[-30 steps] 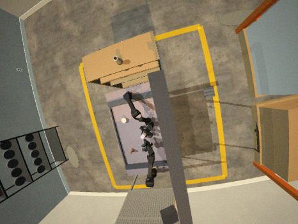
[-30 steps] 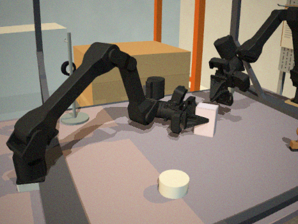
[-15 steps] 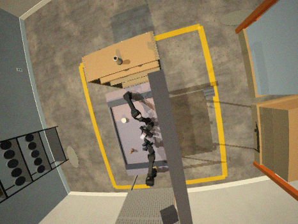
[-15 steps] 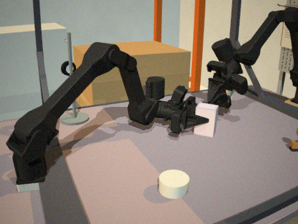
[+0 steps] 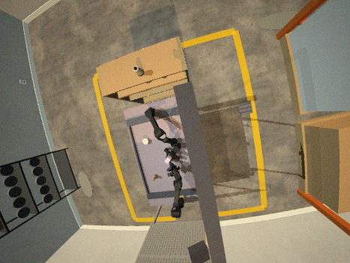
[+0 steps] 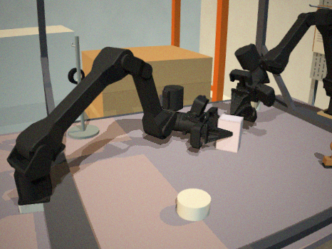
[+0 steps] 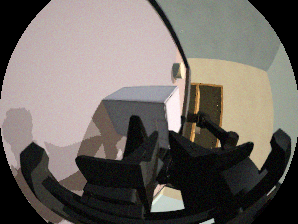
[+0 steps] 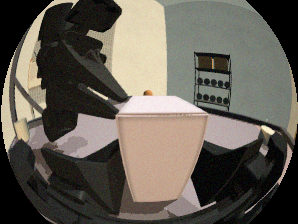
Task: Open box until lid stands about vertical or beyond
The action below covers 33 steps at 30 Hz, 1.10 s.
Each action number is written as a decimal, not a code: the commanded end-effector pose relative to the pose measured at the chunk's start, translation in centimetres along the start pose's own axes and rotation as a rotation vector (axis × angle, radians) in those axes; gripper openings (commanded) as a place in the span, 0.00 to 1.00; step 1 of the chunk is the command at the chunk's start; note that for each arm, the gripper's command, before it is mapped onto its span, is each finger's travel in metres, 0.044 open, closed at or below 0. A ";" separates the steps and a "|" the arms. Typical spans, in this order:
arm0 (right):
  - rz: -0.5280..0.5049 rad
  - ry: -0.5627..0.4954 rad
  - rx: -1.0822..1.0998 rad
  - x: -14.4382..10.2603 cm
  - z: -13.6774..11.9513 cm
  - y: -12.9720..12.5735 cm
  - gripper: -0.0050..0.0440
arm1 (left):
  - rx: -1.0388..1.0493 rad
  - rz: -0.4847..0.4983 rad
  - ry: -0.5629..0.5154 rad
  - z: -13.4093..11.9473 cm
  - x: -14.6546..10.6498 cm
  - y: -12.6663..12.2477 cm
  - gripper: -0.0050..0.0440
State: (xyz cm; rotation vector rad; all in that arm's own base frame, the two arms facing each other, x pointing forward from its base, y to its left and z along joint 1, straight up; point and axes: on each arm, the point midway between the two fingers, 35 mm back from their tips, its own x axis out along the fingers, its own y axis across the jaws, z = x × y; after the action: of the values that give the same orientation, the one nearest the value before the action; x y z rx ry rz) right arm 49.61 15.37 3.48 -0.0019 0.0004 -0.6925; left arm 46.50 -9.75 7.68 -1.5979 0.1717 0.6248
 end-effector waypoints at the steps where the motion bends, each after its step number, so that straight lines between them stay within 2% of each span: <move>1: 0.004 -0.008 0.029 0.1 1.1 0.3 0.56 | -0.020 -0.025 0.010 -0.3 -0.1 -1.4 0.20; 33: 0.004 -0.008 0.029 0.1 1.1 0.3 0.56 | -0.019 -0.027 0.010 -0.3 1.3 -2.3 0.20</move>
State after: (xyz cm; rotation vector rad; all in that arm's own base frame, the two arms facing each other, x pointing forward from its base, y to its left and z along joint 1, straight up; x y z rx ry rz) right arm 49.58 15.32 3.48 -0.0020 0.0005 -0.6956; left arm 48.08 -9.40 7.66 -1.6026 0.1725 0.6248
